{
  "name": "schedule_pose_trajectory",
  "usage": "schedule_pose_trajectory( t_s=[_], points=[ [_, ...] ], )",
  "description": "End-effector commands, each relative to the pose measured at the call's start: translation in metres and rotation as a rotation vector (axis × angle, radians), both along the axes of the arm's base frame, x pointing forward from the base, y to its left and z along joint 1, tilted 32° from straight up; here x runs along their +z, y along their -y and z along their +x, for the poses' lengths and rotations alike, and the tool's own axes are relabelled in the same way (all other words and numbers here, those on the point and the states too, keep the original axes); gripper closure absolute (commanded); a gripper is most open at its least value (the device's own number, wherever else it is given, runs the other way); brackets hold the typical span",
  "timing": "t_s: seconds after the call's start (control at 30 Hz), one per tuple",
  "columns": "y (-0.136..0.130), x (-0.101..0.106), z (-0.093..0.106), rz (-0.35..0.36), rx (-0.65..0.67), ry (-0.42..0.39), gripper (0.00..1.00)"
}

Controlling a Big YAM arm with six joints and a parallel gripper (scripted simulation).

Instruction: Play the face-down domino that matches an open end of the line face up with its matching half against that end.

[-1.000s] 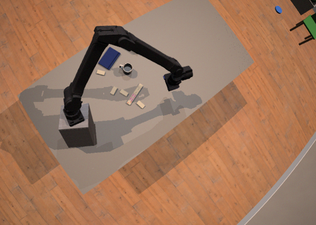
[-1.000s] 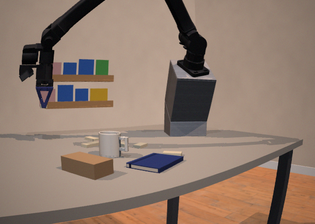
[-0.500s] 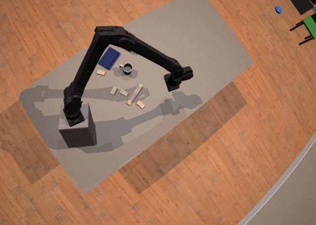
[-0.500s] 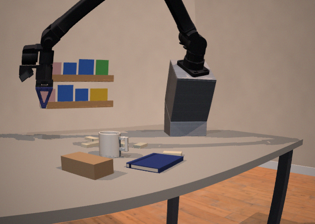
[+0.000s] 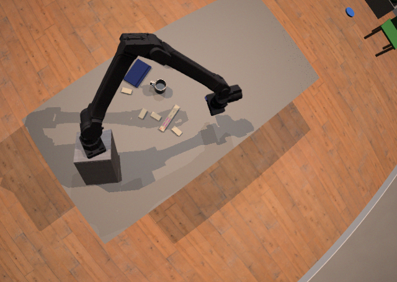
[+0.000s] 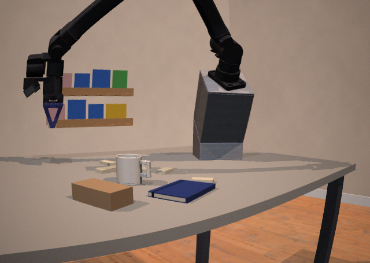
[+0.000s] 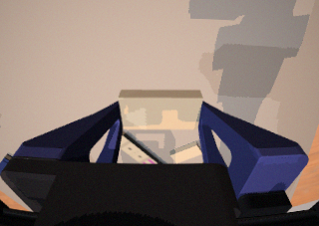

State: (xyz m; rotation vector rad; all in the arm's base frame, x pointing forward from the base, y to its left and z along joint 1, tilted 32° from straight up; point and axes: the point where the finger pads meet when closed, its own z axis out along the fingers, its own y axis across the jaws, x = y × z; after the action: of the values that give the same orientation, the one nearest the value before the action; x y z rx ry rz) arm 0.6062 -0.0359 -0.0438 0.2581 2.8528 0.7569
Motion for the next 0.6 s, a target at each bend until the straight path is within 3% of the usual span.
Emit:
schedule_pose_trajectory(
  t_s=[0.0, 0.2, 0.23, 0.57],
  points=[
    [0.022, 0.006, 0.006, -0.004, -0.014, 0.032, 0.49],
    [0.022, 0.006, 0.006, -0.004, -0.014, 0.032, 0.49],
    [0.006, 0.003, 0.002, -0.002, 0.0, 0.013, 0.49],
    [0.021, 0.0, 0.001, 0.0, -0.001, 0.034, 0.49]
  ],
)
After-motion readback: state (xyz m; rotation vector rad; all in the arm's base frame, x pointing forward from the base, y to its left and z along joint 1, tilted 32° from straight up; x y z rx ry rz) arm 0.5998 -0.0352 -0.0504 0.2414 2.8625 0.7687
